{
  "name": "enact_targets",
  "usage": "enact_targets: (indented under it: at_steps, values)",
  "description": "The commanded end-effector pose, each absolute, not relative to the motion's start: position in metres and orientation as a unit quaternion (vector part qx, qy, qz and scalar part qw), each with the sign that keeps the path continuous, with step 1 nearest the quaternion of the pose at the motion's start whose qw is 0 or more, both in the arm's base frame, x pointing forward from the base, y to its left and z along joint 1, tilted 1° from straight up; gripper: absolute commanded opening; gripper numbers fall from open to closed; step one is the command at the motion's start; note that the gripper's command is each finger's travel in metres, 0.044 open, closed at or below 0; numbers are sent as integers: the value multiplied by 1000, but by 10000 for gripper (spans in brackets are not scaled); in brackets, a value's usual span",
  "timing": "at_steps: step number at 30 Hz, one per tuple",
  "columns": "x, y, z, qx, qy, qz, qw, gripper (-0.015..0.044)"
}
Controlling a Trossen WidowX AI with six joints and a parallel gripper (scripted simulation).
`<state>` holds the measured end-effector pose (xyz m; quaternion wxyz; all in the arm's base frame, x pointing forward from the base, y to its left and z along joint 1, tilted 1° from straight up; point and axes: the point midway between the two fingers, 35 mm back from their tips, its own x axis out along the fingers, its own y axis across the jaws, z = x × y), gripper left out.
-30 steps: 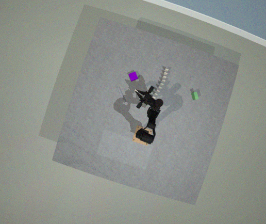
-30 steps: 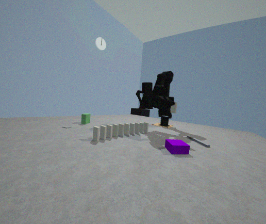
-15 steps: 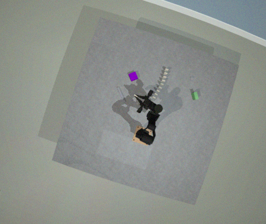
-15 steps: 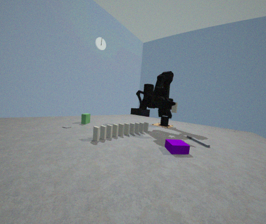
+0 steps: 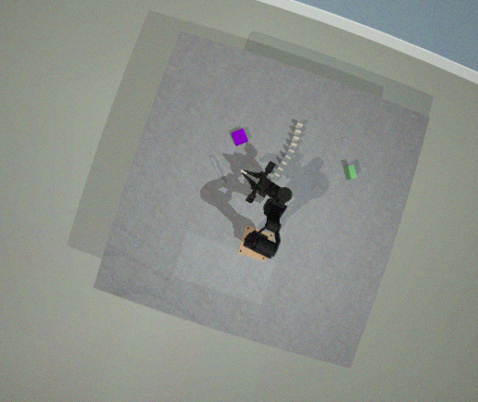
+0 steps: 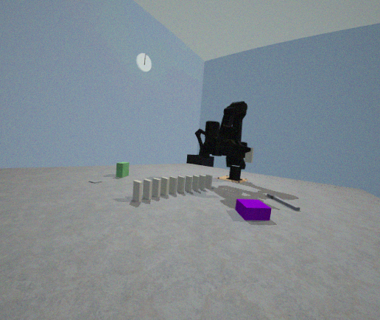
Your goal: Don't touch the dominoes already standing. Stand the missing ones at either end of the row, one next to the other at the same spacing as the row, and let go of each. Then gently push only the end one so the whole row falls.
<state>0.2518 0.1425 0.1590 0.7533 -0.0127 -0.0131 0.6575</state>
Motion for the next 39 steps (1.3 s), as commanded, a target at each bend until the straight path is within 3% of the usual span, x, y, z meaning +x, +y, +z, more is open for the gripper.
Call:
enact_targets:
  at_steps: [1, 39]
  values:
    - [255, 143, 146, -13, -10, 654, 756, 21]
    - [251, 149, 53, -33, 4, 637, 770, 21]
